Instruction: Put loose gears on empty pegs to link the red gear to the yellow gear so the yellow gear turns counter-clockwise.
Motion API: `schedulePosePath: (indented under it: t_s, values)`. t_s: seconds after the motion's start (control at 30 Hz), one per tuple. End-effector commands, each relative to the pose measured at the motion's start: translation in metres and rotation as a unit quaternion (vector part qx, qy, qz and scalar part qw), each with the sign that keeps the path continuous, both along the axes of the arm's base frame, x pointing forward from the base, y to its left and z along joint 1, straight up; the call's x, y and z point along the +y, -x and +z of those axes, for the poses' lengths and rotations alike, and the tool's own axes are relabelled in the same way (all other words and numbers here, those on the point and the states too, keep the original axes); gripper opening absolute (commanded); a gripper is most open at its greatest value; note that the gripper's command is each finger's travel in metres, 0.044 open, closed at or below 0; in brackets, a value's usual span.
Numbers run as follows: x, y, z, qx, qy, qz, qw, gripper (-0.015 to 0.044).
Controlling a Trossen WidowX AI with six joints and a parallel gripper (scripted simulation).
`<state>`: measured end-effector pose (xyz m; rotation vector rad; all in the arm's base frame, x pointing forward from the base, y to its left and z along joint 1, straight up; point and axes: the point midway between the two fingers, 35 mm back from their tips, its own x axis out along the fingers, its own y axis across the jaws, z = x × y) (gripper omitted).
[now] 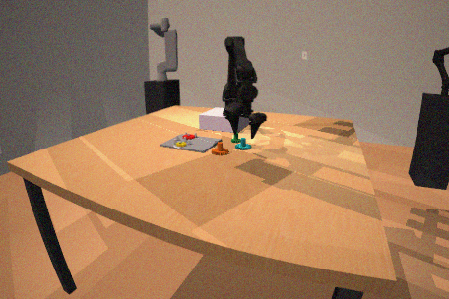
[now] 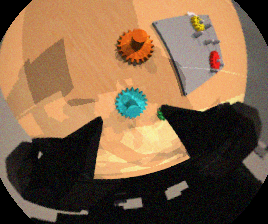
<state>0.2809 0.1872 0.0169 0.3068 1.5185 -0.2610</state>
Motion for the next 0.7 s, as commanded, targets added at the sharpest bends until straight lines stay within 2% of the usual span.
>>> schedulePosePath:
  t_s: [0.0, 0.47, 0.67]
  values:
    - [-0.001, 0.003, -0.01, 0.006, 0.003, -0.002, 1.0, 0.044]
    - [-0.001, 0.003, -0.022, 0.006, 0.003, -0.002, 1.0, 0.044]
    - [-0.001, 0.003, -0.022, 0.006, 0.003, -0.002, 1.0, 0.0282]
